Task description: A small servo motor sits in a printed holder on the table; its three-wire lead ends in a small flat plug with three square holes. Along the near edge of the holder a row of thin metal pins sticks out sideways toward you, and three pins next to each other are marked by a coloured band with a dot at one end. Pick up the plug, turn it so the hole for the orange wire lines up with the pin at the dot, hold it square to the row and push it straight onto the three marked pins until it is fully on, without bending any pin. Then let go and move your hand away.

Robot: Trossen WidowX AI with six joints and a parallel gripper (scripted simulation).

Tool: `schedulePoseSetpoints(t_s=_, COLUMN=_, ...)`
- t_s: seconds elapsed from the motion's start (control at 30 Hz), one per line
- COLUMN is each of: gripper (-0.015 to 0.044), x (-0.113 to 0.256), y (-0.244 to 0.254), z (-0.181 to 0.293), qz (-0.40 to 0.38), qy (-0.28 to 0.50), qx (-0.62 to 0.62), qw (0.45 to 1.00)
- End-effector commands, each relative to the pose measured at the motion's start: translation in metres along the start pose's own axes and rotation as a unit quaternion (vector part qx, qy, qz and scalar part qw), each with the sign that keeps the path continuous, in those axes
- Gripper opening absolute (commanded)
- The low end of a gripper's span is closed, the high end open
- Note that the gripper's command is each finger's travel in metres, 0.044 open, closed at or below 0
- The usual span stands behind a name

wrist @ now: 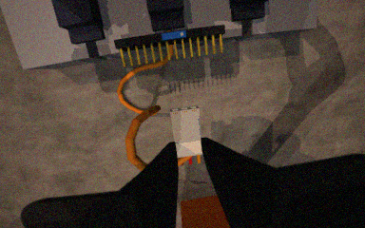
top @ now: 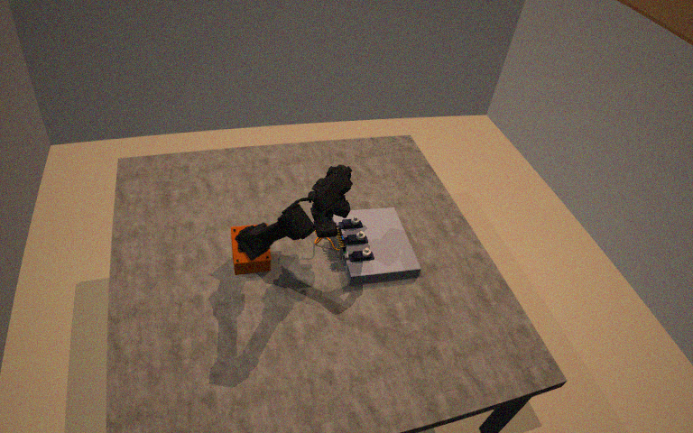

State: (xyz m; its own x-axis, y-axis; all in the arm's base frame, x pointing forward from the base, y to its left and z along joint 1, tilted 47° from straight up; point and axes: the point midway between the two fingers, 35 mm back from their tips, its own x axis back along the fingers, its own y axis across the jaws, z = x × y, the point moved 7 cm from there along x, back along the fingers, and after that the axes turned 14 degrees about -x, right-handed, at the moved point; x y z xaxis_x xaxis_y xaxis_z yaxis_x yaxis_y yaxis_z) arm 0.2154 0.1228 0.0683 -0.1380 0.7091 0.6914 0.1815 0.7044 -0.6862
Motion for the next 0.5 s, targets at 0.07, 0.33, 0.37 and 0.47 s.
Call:
schedulePoseSetpoints(t_s=0.07, gripper=0.0000, x=-0.024, y=-0.002, z=0.002, qz=0.003, qy=0.004, qx=0.009, qw=1.000)
schedulePoseSetpoints(t_s=0.33, gripper=0.0000, x=-0.039, y=-0.002, z=0.001, qz=0.004, qy=0.004, qx=0.009, qw=1.000)
schedulePoseSetpoints(t_s=0.37, gripper=0.0000, x=-0.039, y=-0.001, z=-0.001, qz=0.003, qy=0.004, qx=0.009, qw=1.000)
schedulePoseSetpoints(t_s=0.47, gripper=0.0000, x=-0.038, y=0.001, z=-0.010, qz=0.003, qy=0.003, qx=0.009, qw=1.000)
